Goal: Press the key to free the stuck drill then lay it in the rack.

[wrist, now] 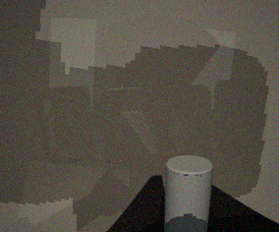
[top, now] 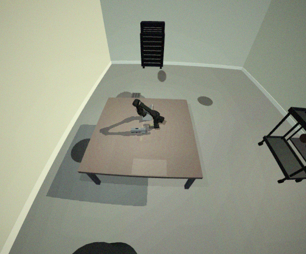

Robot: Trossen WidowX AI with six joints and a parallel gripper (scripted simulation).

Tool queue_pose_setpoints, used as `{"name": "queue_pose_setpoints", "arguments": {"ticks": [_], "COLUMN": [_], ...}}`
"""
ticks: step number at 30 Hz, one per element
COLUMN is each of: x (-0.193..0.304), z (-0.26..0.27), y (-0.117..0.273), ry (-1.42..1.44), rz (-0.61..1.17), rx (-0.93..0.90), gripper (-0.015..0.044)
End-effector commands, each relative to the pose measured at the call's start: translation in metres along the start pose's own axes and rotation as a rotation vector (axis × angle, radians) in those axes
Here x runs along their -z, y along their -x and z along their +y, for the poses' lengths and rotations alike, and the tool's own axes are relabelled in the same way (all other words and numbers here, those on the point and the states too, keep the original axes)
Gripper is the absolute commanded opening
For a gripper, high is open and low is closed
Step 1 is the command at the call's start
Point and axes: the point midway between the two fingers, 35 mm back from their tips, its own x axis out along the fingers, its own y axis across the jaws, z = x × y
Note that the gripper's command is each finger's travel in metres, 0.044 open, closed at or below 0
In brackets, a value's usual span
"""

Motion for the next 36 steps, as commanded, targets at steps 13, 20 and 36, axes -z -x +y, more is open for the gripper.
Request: {"name": "queue_pose_setpoints", "arguments": {"ticks": [13,20,36], "x": [0.0053,0.0053,0.0], "z": [-0.0007,-0.0007,0.0], "y": [-0.0061,-0.0061,0.0], "ry": [-0.001,-0.001,0.0], "rz": [0.016,0.016,0.0], "rx": [-0.009,-0.009,0.0], "gripper": [0.0,0.0,0.0368]}}
